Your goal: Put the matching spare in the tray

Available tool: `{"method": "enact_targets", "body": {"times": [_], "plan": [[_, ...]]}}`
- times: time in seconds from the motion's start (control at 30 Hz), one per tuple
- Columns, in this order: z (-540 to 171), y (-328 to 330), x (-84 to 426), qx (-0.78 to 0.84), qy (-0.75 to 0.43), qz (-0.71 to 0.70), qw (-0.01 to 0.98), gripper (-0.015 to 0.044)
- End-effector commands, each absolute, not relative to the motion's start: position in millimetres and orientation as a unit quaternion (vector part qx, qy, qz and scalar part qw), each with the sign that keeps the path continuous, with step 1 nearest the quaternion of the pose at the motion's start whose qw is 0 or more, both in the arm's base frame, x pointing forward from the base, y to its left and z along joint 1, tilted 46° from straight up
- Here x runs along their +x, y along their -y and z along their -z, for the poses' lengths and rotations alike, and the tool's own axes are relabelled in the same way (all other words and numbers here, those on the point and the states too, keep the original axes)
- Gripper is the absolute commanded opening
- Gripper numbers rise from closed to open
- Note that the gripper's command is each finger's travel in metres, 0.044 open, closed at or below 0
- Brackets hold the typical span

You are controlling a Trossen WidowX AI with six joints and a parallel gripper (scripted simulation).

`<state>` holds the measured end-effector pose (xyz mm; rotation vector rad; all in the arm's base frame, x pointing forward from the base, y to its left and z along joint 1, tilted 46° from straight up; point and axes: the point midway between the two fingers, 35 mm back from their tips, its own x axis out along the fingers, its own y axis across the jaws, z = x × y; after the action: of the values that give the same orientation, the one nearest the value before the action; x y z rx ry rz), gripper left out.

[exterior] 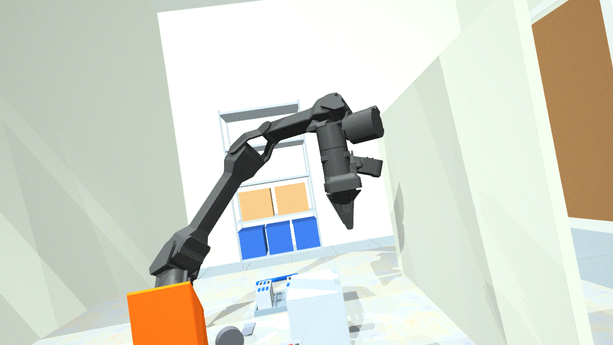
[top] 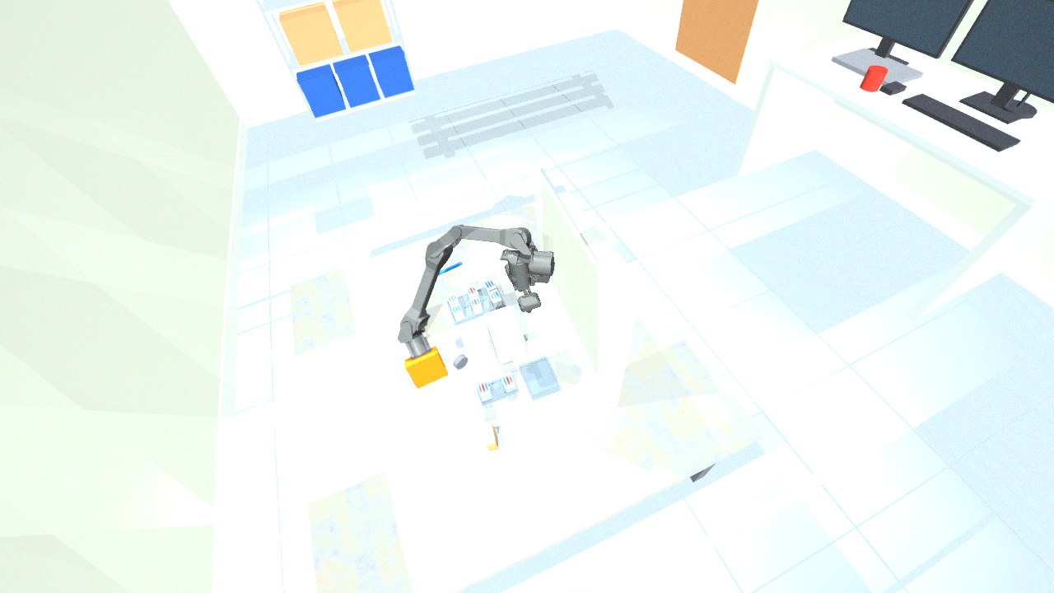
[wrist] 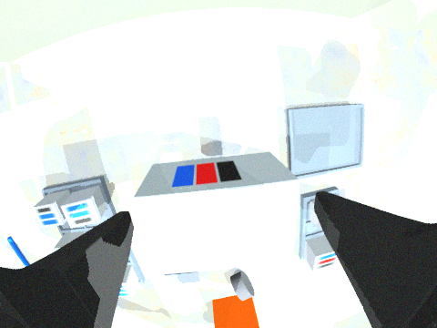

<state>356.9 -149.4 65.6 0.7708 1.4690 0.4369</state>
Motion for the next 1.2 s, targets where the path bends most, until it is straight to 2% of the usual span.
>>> {"method": "enact_targets", "body": {"times": [0.0,0.33,0.6,0.87,1.13,1.17], "plan": [[-66.1,150.8,356.9,0.342,-0.646,-0.194,0.655,0.0440],[-58.9,157.4,349.6,0.359,-0.652,-0.173,0.645,0.0440],[19.0,206.6,245.3,0.551,-0.675,0.076,0.485,0.0440],[77.4,192.0,125.8,0.687,-0.614,0.306,0.242,0.0440],[79.2,189.8,120.9,0.691,-0.609,0.315,0.230,0.0440],[80.9,188.3,121.2,0.691,-0.609,0.315,0.230,0.0414]]}}
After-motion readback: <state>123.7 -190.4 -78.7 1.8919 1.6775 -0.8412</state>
